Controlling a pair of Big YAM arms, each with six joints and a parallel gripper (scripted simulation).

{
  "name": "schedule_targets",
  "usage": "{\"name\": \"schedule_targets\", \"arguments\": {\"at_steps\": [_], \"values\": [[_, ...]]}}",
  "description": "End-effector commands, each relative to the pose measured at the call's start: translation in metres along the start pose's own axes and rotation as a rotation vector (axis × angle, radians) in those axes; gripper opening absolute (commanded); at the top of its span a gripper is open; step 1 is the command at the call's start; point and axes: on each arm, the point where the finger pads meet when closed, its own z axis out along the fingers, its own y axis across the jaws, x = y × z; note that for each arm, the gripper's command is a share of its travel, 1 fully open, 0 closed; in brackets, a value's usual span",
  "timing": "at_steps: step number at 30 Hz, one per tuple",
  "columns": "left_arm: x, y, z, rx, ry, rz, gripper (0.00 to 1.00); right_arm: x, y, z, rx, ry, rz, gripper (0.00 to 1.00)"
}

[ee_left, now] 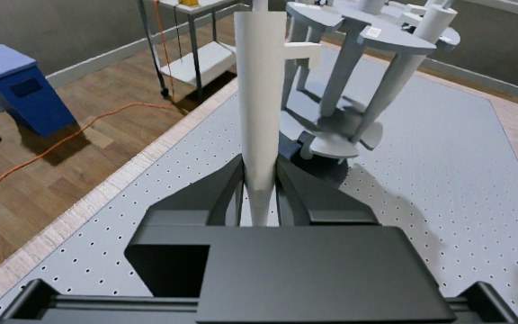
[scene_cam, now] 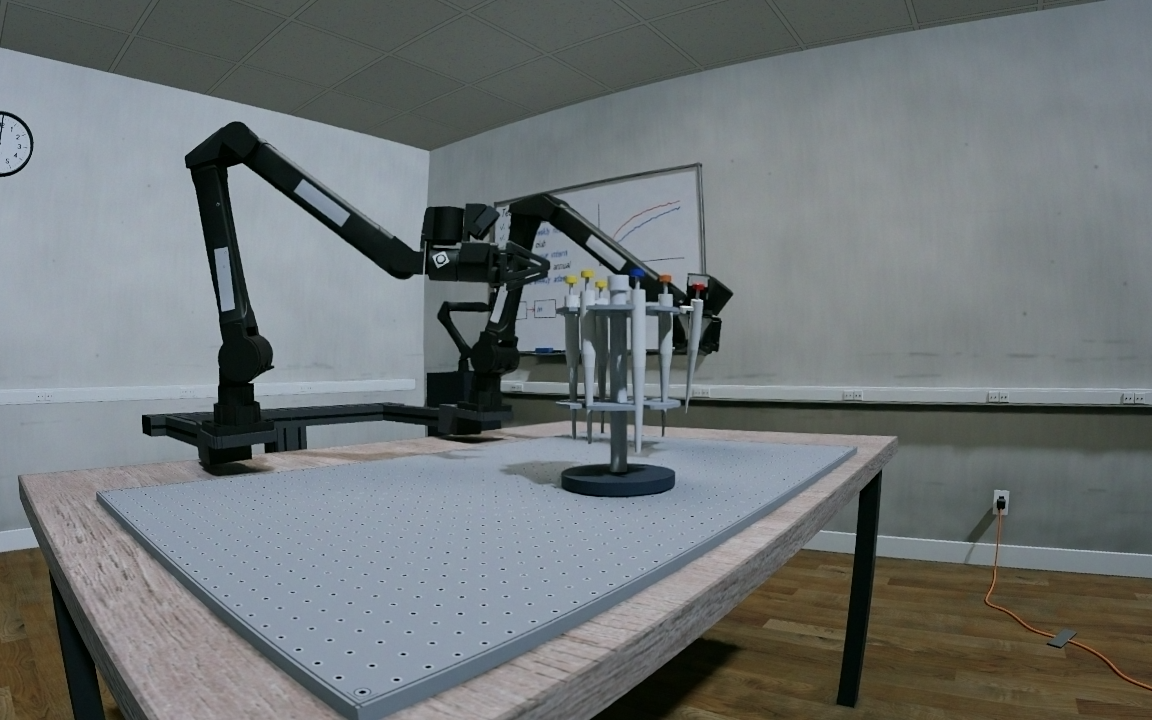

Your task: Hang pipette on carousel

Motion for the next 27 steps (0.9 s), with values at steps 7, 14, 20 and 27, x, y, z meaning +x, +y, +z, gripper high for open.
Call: {"name": "schedule_targets", "arguments": {"at_steps": [7, 14, 20, 27], "values": [[0.001, -0.015, 0.02, 0.012, -0.187, 0.031, 0.14, -0.053, -0.016, 0.002, 0.026, -0.056, 0.029, 1.0], [0.002, -0.026, 0.034, 0.021, -0.246, 0.059, 0.14, -0.056, -0.024, -0.003, 0.043, -0.039, 0.033, 1.0], [-0.003, -0.033, 0.048, 0.019, -0.263, 0.101, 0.14, -0.056, -0.03, -0.007, 0.057, -0.017, 0.037, 1.0], [-0.007, -0.038, 0.06, 0.018, -0.265, 0.106, 0.14, -0.058, -0.037, -0.012, 0.074, -0.002, 0.041, 1.0]]}}
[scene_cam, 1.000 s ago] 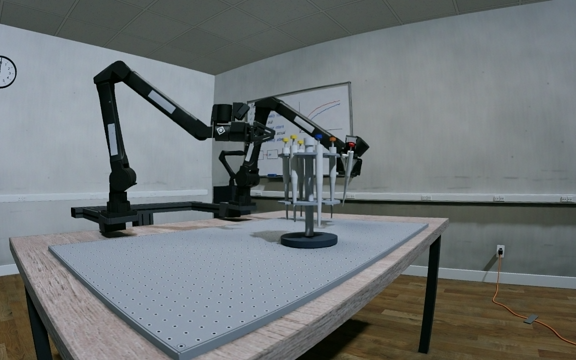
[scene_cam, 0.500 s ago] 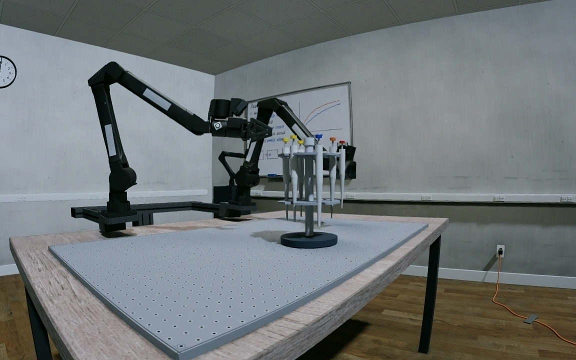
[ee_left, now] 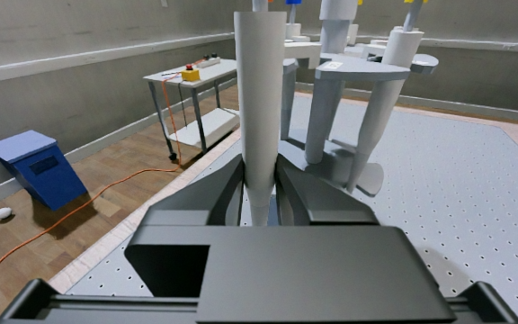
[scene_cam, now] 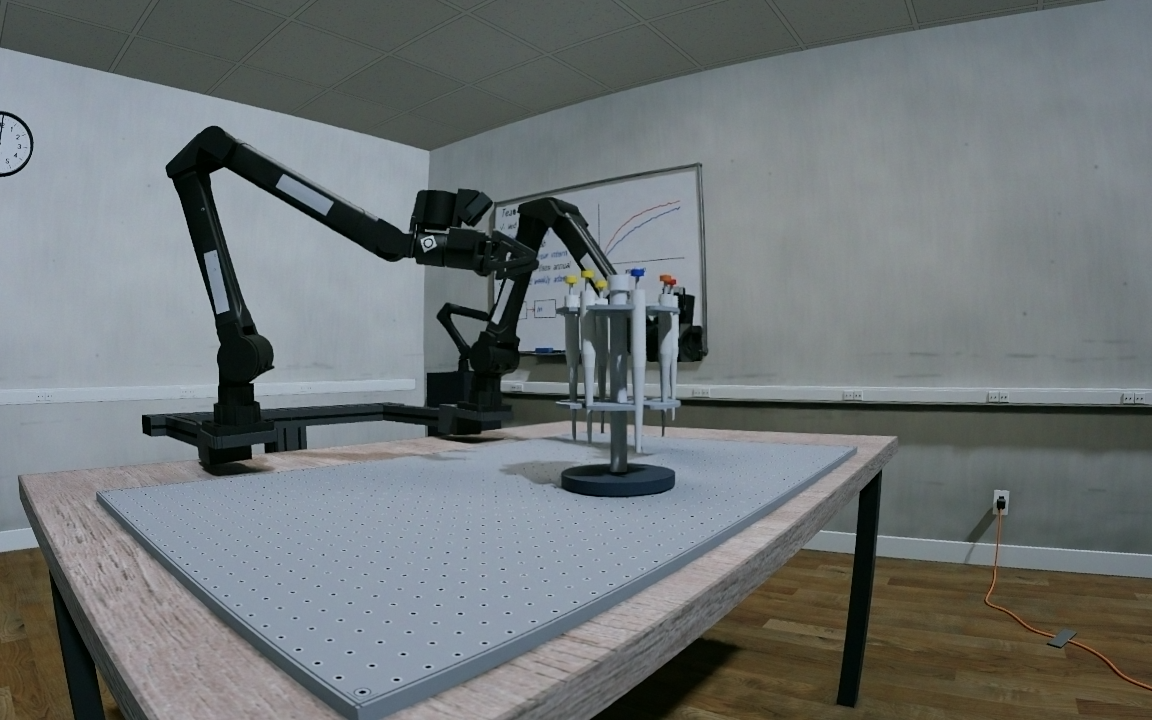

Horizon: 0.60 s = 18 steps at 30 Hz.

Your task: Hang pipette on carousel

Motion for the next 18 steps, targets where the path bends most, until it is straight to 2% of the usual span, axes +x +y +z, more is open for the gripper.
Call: {"name": "schedule_targets", "arguments": {"at_steps": [1, 10, 18], "values": [[0.004, -0.003, 0.009, 0.006, -0.009, -0.008, 0.14, -0.048, -0.004, 0.005, 0.009, -0.074, 0.024, 1.0], [-0.008, -0.004, 0.032, 0.004, -0.025, 0.018, 0.14, -0.054, -0.014, -0.005, 0.019, -0.057, 0.033, 1.0], [-0.01, 0.001, 0.028, -0.007, -0.027, 0.024, 0.14, -0.057, -0.017, -0.009, 0.014, -0.051, 0.03, 1.0]]}}
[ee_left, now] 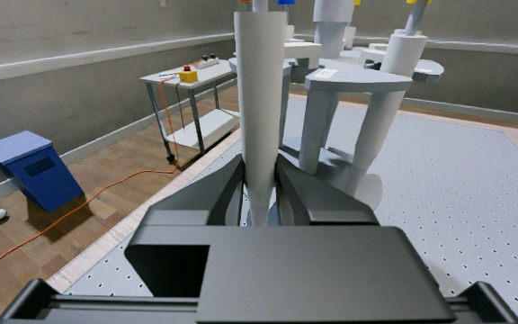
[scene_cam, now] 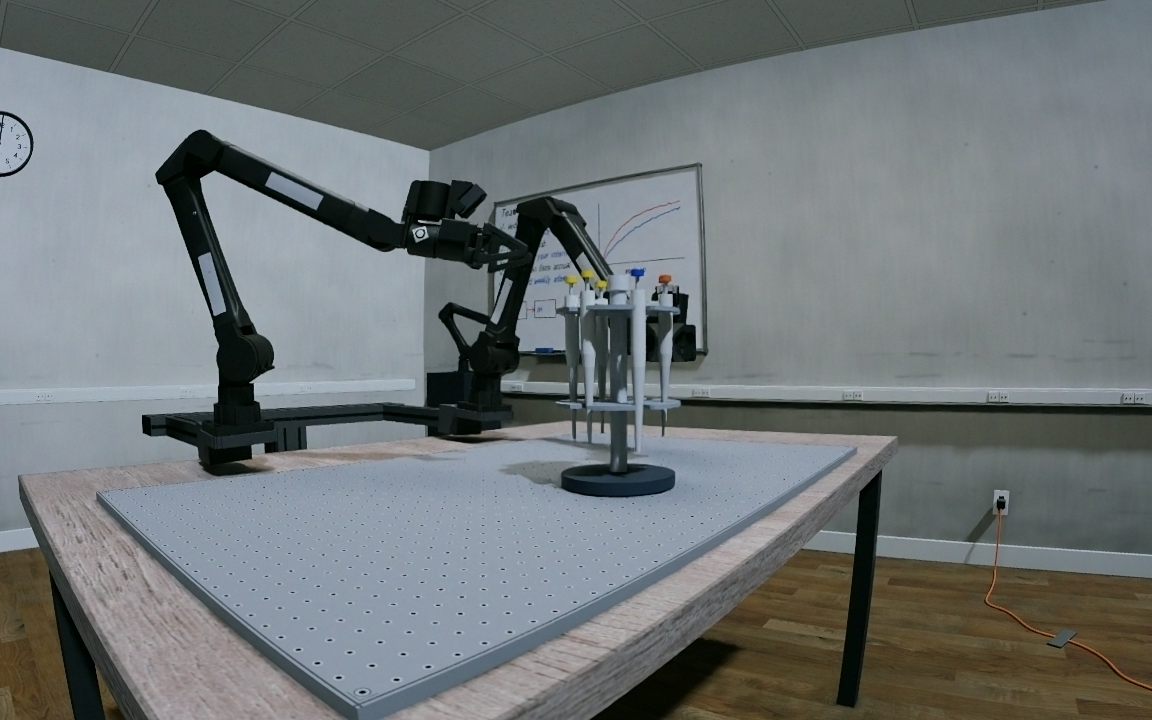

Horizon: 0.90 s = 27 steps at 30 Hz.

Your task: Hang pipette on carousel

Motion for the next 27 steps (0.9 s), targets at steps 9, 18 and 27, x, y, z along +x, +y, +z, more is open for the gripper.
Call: {"name": "schedule_targets", "arguments": {"at_steps": [9, 18, 27], "values": [[-0.02, -0.014, 0.013, -0.168, -0.036, 0.021, 0.14, -0.036, -0.013, -0.01, 0.013, -0.04, 0.023, 1.0], [-0.023, -0.011, 0.023, -0.441, -0.042, 0.025, 0.14, -0.028, -0.018, -0.017, 0.015, -0.024, 0.021, 1.0], [-0.017, -0.009, 0.037, -0.509, -0.04, 0.015, 0.14, -0.018, -0.026, -0.027, 0.028, -0.008, 0.022, 1.0]]}}
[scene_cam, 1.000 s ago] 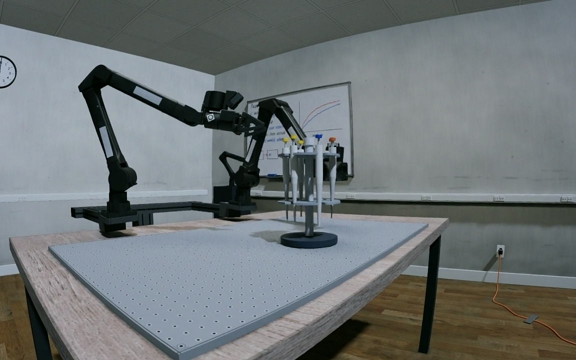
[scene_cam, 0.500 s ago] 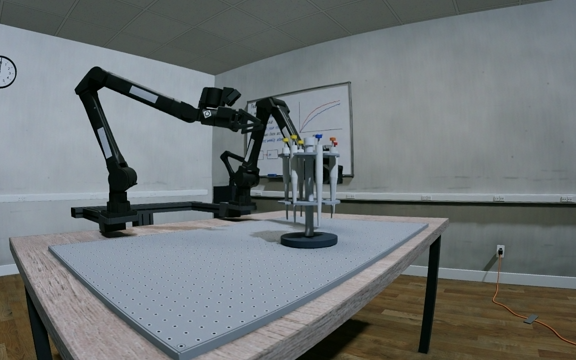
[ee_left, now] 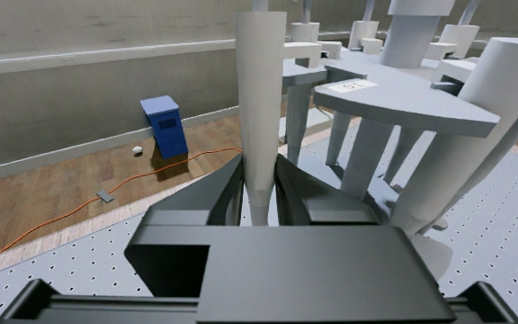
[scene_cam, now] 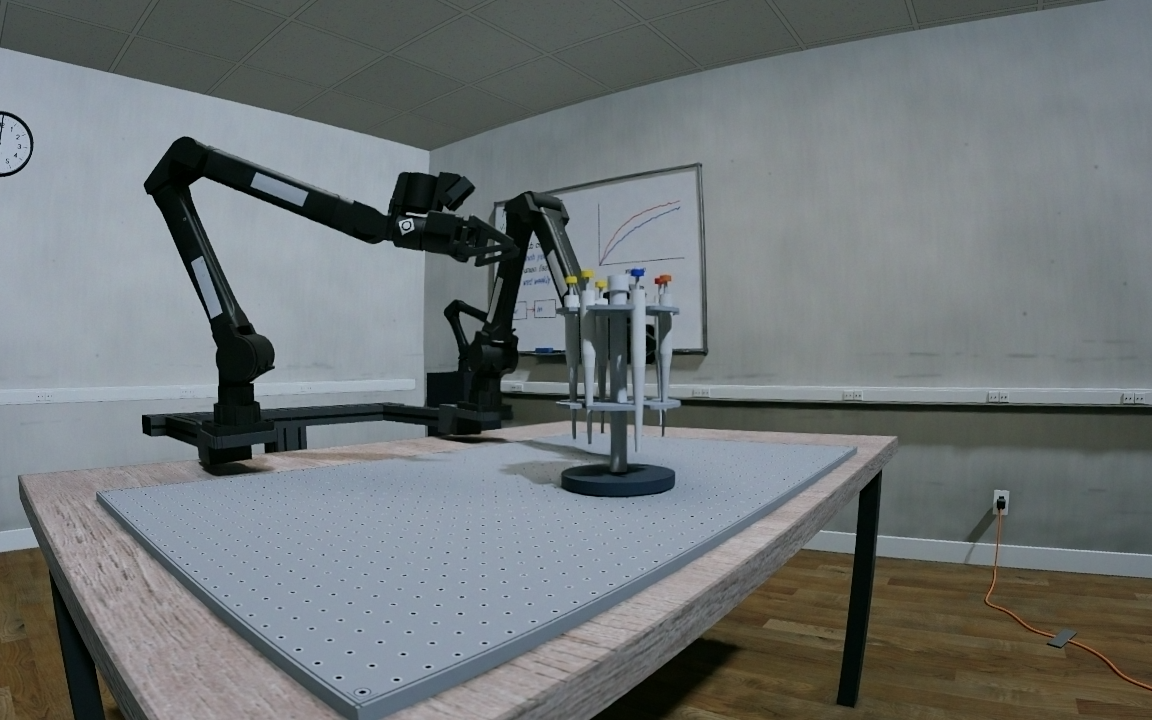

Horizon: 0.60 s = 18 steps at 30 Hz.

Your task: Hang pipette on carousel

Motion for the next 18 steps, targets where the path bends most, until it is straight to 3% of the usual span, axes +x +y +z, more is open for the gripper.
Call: {"name": "schedule_targets", "arguments": {"at_steps": [1, 18], "values": [[-0.021, -0.011, 0.013, 0.014, -0.057, 0.005, 0.14, -0.016, -0.007, -0.007, 0.014, -0.037, 0.015, 1.0], [-0.01, -0.032, 0.03, 0.0, -0.058, 0.001, 0.14, -0.007, -0.021, -0.024, 0.039, -0.038, 0.019, 1.0]]}}
